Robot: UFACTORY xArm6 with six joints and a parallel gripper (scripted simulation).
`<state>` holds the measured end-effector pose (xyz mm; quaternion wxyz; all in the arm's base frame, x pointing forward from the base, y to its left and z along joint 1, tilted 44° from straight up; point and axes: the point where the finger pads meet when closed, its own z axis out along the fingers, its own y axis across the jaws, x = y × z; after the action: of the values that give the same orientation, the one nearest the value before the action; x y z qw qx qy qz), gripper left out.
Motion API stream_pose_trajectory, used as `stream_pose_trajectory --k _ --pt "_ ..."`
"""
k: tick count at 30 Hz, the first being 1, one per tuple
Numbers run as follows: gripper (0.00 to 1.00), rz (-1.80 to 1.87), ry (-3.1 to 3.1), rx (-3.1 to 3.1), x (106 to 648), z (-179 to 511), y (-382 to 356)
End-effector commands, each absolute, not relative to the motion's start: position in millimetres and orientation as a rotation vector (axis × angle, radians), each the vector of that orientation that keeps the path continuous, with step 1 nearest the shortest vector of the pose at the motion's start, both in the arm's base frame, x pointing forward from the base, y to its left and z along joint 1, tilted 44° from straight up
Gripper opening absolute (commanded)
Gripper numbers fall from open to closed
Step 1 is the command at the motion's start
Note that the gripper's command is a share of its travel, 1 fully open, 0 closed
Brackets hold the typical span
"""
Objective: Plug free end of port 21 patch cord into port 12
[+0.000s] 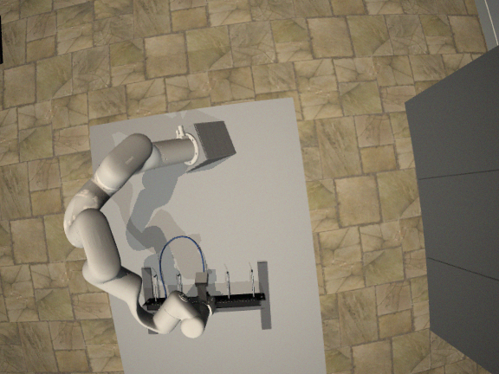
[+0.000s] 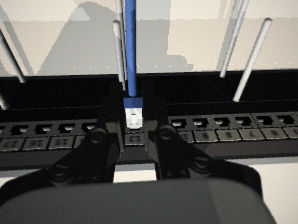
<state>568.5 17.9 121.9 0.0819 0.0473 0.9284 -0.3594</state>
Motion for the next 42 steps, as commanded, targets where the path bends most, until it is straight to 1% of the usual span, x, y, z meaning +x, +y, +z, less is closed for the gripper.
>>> stream_pose_trajectory --k 1,42 --pt "0.00 -1.070 2.771 0.141 569.7 123.5 19.2" --pt "0.00 -1.070 2.771 0.141 573.3 124.2 19.1"
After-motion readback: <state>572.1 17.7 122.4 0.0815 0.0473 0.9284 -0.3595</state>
